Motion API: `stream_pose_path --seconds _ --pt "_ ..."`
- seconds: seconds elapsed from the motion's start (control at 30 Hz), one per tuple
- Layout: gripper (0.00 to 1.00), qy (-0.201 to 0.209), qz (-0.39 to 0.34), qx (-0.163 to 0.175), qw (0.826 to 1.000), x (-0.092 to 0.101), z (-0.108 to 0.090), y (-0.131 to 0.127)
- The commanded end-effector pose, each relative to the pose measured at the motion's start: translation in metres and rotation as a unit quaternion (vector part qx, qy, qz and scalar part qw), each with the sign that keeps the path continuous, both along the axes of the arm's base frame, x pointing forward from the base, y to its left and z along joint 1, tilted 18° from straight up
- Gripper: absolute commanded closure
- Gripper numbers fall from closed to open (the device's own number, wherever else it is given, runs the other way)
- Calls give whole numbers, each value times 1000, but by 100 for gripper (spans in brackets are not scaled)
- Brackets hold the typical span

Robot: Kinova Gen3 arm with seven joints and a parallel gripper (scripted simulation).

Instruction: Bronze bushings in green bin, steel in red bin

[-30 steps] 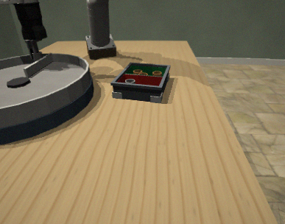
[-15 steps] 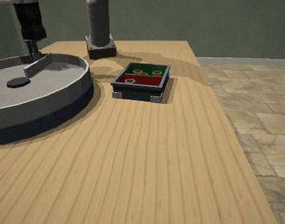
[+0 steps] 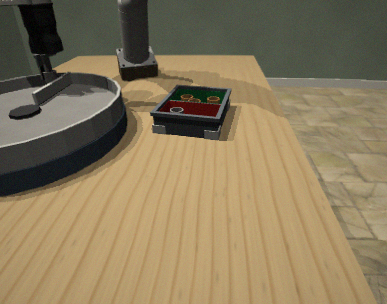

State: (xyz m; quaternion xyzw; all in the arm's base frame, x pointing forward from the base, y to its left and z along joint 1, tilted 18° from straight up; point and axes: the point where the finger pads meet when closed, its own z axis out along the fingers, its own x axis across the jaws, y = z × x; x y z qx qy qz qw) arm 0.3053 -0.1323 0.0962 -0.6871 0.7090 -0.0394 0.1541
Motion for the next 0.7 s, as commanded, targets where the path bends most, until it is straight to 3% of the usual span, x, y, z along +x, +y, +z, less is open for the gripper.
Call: stream_pose_path --seconds 0.0,0.67 --pt "100 -1 0 0 1000 0 1 0" --pt "100 -1 0 0 1000 -2 6 1"
